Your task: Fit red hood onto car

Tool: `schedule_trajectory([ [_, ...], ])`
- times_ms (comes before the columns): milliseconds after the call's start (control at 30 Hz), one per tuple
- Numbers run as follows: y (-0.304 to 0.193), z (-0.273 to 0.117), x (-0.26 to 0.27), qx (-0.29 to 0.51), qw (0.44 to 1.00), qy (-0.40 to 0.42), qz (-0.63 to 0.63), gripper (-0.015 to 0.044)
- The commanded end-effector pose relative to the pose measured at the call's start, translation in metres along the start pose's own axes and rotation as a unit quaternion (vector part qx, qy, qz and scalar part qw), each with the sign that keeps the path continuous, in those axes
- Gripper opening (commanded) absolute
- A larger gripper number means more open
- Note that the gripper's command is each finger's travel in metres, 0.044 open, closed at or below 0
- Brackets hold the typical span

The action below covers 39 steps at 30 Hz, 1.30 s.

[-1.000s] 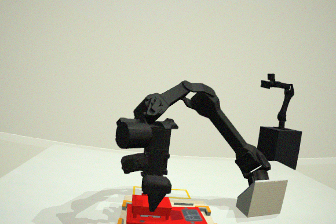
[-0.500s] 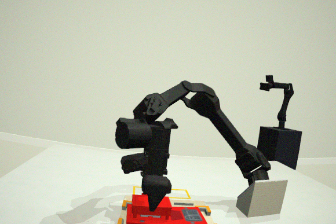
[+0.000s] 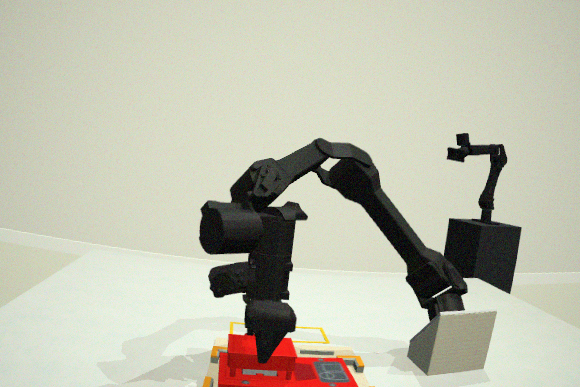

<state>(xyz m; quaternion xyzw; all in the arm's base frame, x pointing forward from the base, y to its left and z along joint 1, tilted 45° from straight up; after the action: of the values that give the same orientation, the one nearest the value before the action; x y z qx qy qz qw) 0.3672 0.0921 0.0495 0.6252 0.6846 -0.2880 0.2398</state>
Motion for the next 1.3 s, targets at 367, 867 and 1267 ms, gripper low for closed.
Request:
schedule_trajectory([
  [367, 0.000, 0.002, -0.001, -0.001, 1.000, 0.000, 0.001, 0.0000],
  [867, 0.000, 0.008, -0.001, -0.001, 1.000, 0.000, 0.001, 0.0000],
  [1267, 0.000, 0.012, 0.000, -0.001, 1.000, 0.000, 0.001, 0.0000],
])
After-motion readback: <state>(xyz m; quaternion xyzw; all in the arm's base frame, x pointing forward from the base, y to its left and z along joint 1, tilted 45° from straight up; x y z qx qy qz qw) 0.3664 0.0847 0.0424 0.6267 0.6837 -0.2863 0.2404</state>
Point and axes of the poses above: the point midway between the two fingers, 35 mm back from their tips, its own z axis out along the fingers, its own x axis across the jaws, y = z × x, the point moved 9 cm from there along -z, back along the fingers, and after that the axes turned 14 degrees about -z, right-handed, at the moved point
